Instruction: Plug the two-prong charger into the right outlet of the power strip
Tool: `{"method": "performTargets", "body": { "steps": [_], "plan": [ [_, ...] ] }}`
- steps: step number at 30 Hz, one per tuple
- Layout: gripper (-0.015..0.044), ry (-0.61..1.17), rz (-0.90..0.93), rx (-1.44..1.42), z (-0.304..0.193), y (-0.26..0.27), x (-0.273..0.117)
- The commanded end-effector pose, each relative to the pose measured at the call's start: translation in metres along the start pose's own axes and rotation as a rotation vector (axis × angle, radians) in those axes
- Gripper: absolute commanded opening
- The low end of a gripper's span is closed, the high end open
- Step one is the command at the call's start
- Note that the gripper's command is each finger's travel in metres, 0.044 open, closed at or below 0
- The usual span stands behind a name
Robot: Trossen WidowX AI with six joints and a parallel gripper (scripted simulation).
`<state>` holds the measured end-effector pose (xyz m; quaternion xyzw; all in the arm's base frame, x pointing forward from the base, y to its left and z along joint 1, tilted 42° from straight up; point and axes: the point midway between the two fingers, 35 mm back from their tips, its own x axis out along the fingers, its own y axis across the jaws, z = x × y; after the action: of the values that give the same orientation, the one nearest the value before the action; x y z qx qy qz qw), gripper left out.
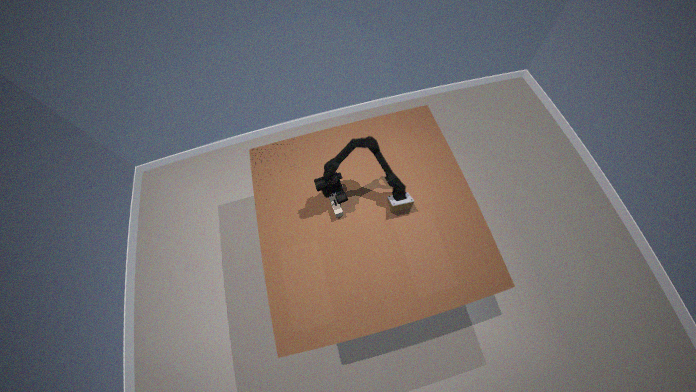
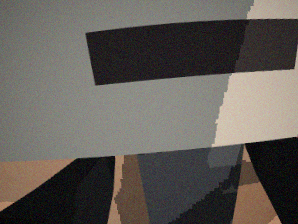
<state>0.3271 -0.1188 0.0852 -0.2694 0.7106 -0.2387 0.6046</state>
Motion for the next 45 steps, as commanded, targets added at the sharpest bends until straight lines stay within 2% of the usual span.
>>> {"method": "performTargets", "body": {
  "steps": [1, 4, 45],
  "plan": [
    [0.0367, 0.0, 0.0, 0.001, 0.0, 0.0, 0.0],
    [0.044, -0.001, 0.0, 0.001, 0.0, 0.0, 0.0],
    [0.044, -0.022, -0.003, 0.017, -0.011, 0.0, 0.001]
  ]
}}
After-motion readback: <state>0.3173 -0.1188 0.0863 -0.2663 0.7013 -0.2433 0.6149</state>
